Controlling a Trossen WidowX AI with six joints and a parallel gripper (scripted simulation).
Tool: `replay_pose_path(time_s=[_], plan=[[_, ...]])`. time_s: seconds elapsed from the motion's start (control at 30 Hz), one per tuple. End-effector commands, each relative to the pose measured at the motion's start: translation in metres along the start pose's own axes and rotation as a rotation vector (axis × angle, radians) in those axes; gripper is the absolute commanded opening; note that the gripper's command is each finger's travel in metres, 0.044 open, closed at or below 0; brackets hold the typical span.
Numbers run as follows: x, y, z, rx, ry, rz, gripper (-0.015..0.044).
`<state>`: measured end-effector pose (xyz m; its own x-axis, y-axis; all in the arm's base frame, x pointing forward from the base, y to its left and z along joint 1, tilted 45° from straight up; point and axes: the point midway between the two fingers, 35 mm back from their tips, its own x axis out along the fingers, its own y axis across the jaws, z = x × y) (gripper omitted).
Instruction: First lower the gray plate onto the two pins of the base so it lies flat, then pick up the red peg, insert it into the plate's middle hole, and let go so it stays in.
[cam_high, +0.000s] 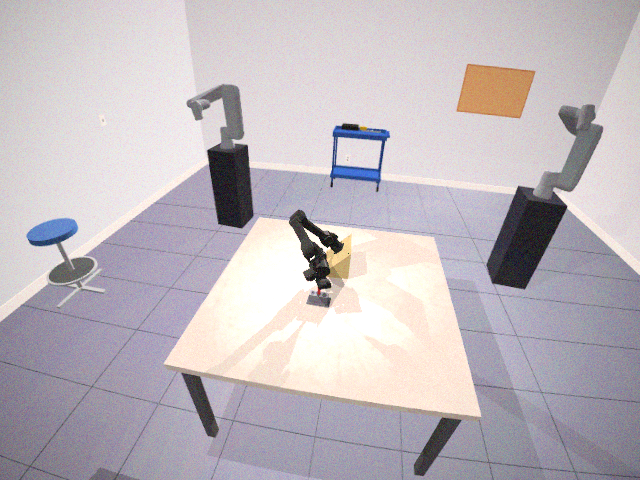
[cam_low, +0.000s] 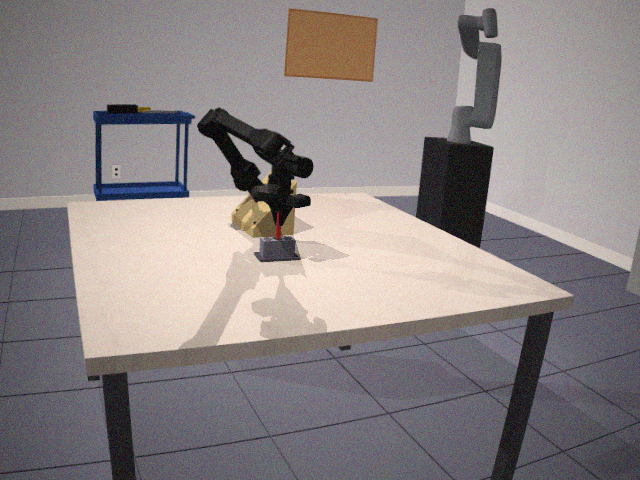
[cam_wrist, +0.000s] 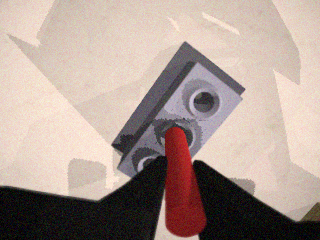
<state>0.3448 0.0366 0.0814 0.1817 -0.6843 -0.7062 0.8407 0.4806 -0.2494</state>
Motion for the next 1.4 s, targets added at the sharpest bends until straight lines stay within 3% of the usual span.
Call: replay_pose_path(time_s=[0.0,0.93,1.13,1.37], plan=[[-0.0002,-0.0001,0.0001,0.001,0.0,0.0,0.0],[0.0026,-0.0015,-0.001,0.005,0.0,0.001,0.0],[0.0026,-0.0015,-0.001,0.005,0.0,0.001,0.015],[0.0026,-0.0015,-0.001,0.005,0.0,0.001,0.015]])
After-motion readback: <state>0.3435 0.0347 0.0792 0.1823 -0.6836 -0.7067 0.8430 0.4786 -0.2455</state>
